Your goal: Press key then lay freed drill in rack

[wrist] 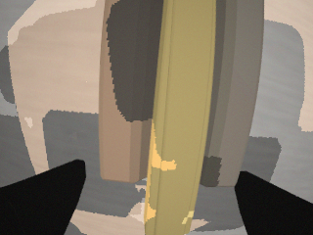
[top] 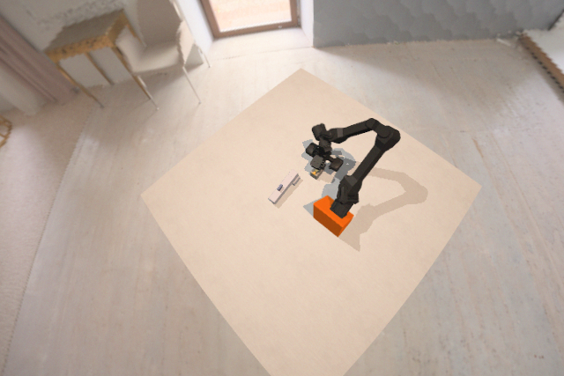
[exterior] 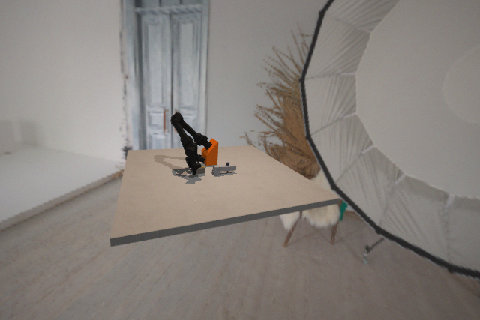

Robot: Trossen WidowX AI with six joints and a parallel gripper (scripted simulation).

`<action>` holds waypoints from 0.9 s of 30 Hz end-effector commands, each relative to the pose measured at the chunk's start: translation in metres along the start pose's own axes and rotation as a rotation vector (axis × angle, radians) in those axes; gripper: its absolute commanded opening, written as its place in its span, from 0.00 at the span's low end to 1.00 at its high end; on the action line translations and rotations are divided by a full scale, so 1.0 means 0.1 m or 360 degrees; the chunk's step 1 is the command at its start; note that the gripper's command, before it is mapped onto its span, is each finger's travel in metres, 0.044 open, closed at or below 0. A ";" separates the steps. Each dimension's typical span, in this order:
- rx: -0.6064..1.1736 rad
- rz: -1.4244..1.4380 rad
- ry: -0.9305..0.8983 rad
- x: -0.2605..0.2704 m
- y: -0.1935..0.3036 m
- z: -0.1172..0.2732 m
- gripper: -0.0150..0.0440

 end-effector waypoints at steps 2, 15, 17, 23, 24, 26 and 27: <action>-0.0010 0.0002 0.0000 0.00 0.00 0.12 1.00; -0.0019 0.0007 -0.0002 0.02 -0.03 0.59 1.00; -0.0020 0.0007 -0.0002 0.01 -0.02 0.66 1.00; -0.0021 0.0007 -0.0002 -0.01 0.01 0.80 1.00; -0.0021 0.0007 -0.0002 -0.01 0.01 0.80 1.00; -0.0034 0.0009 0.0032 -0.02 -0.08 0.78 1.00; -0.0043 -0.0012 0.0087 -0.05 -0.15 0.86 1.00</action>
Point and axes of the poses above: the point midway between the two fingers, 35 mm back from their tips, its own z axis back along the fingers, its own x axis across the jaws, y = z × x, the point moved 2 cm from there along z, back along the fingers, and after that the axes turned 7 degrees about -z, right-handed, at the moved point
